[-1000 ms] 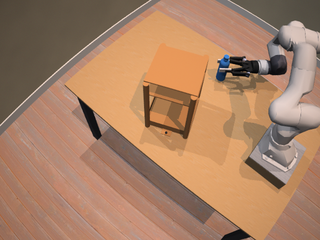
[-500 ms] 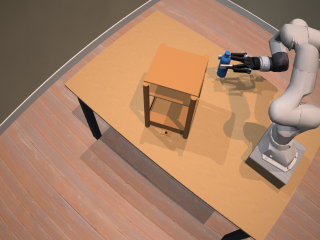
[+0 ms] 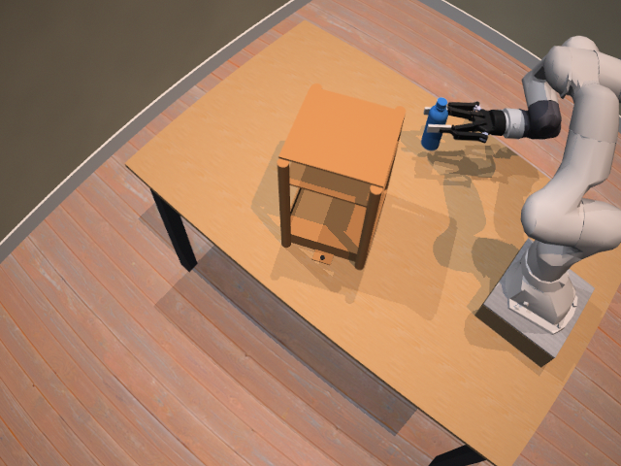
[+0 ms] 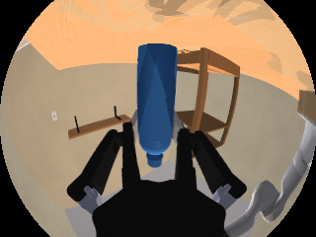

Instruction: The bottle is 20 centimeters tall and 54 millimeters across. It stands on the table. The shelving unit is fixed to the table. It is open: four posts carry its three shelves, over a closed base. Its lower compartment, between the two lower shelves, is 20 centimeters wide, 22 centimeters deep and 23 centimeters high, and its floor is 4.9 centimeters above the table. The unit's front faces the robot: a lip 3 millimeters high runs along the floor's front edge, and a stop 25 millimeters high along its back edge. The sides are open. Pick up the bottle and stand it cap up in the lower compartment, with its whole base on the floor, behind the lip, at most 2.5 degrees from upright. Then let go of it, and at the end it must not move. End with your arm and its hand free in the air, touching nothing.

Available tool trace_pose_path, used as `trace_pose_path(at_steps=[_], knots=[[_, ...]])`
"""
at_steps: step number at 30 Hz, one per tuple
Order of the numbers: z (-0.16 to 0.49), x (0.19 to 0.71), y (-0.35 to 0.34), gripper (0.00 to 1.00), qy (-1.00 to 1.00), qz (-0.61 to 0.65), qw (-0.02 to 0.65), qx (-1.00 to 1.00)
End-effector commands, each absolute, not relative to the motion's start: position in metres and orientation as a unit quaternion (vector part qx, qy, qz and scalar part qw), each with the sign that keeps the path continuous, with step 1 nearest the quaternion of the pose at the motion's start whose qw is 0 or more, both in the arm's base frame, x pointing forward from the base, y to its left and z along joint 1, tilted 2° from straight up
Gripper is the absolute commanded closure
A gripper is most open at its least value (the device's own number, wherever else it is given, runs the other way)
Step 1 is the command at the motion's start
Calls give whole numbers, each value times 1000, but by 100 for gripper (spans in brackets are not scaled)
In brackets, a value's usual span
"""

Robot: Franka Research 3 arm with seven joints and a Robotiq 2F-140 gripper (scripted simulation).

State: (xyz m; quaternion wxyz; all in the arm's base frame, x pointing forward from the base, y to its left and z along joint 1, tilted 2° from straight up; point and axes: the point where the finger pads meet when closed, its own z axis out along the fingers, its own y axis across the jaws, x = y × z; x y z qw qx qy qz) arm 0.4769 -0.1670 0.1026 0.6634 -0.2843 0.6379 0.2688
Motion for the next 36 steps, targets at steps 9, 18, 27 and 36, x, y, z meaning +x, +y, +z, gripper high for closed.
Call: trace_pose_path(at_steps=[9, 18, 27, 36], knots=[[105, 466, -171, 100, 637, 273, 664, -282], [105, 460, -174, 100, 637, 273, 664, -282], [105, 460, -174, 100, 637, 273, 664, -282], [105, 459, -173, 100, 637, 273, 664, -282]])
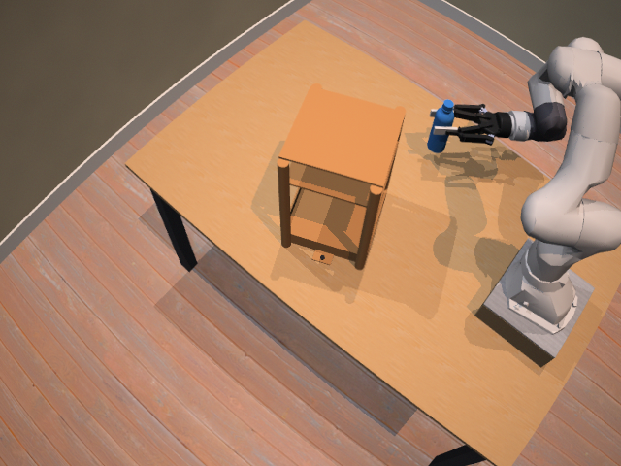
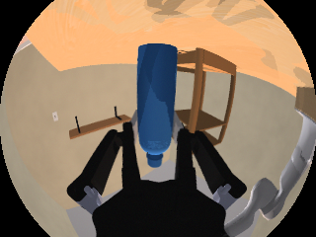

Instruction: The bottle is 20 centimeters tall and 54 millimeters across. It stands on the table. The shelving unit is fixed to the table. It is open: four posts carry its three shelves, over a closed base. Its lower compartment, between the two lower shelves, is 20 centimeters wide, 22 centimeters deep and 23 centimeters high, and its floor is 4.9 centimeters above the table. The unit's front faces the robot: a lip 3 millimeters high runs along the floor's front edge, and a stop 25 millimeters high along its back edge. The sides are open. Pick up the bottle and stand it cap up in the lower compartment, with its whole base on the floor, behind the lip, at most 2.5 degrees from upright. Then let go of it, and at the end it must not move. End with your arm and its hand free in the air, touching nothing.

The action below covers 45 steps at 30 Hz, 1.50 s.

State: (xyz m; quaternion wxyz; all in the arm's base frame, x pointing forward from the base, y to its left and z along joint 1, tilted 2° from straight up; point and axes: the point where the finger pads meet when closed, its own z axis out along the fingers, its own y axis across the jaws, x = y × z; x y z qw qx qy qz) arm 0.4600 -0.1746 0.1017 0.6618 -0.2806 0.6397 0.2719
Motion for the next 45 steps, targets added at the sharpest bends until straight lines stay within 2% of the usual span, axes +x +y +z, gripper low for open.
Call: trace_pose_path(at_steps=[1, 45], knots=[[105, 459, -173, 100, 637, 273, 664, -282], [104, 440, -135, 100, 637, 273, 664, -282]])
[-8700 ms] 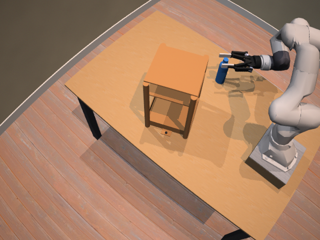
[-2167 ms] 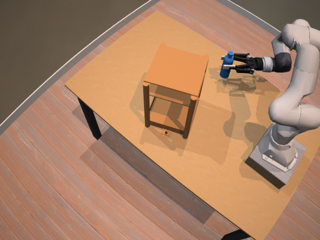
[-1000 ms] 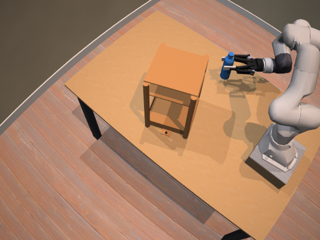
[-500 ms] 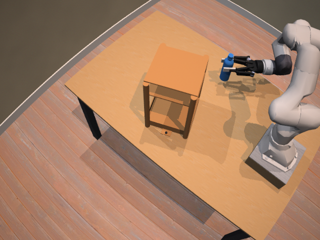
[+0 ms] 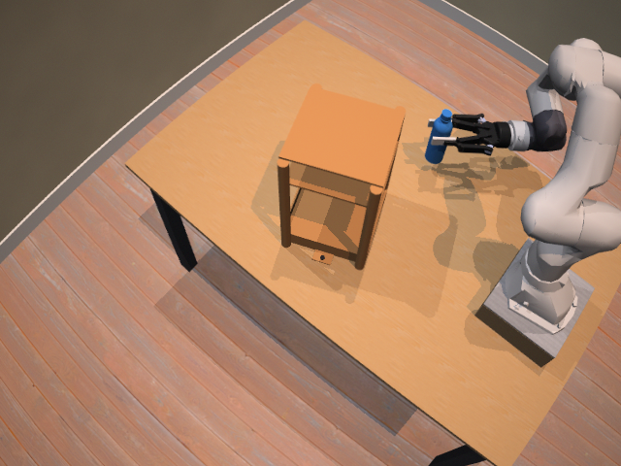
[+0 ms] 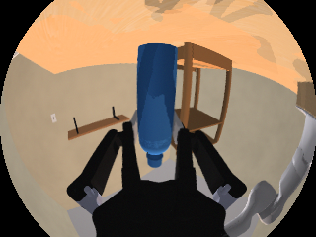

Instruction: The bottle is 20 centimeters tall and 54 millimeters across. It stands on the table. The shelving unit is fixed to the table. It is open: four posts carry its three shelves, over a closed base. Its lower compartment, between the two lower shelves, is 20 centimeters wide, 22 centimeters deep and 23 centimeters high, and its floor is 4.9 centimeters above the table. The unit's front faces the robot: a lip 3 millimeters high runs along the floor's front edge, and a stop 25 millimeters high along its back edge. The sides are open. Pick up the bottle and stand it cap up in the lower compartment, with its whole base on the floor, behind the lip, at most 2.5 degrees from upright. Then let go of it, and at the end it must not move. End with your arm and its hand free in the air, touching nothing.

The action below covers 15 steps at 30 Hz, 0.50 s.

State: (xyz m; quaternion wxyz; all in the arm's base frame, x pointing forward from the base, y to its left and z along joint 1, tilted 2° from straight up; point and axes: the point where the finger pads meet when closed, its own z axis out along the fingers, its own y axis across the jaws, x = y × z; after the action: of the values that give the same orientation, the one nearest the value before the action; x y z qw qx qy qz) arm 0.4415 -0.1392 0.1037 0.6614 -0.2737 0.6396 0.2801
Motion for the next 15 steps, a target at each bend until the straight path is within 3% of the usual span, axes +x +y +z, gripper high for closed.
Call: trace_pose_path(at_steps=[1, 15], knots=[[104, 440, -133, 100, 637, 273, 664, -282], [104, 428, -108, 100, 637, 273, 664, -282]])
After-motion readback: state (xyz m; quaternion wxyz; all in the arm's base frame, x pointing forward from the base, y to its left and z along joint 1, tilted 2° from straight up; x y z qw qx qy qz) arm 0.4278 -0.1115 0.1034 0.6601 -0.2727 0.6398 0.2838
